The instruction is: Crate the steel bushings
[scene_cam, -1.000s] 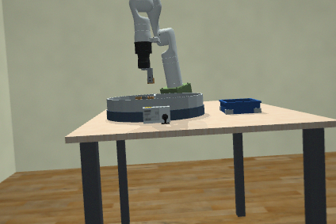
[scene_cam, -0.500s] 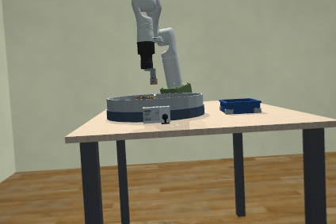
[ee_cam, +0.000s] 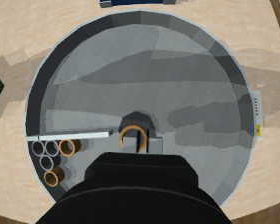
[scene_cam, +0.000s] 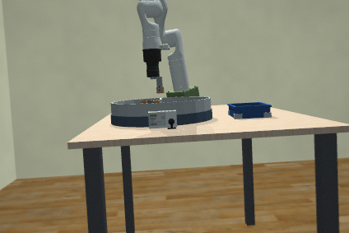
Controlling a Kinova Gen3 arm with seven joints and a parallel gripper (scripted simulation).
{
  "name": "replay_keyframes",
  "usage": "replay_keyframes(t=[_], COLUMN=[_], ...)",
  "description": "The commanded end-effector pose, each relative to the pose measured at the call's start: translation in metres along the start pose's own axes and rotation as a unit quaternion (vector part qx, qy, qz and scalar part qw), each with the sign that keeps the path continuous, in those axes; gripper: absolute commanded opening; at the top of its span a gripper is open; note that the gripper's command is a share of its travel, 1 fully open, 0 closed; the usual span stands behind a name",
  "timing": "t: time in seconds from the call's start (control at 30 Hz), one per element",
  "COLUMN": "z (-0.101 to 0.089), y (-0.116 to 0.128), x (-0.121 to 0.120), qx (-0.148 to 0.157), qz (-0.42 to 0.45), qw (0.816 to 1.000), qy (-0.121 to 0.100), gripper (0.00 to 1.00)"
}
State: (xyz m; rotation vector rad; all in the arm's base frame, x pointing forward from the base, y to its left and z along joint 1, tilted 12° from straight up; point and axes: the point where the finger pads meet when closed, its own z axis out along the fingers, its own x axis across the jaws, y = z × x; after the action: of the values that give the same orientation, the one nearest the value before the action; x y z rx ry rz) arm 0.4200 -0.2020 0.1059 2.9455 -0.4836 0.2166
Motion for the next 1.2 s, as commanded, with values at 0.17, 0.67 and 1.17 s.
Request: replay_keyframes(t=[0.17,0.67,1.17], z=[0.025,0.045,0.051], y=[0.0,0.0,0.0], x=[0.001,0.001,0.001], qx=[0.0,0.0,0.0], qz=[0.0,0.0,0.0], qw=[1.0,1.0,1.0], qy=[0.001,0.001,0.0], gripper=[0.0,0.0,0.0])
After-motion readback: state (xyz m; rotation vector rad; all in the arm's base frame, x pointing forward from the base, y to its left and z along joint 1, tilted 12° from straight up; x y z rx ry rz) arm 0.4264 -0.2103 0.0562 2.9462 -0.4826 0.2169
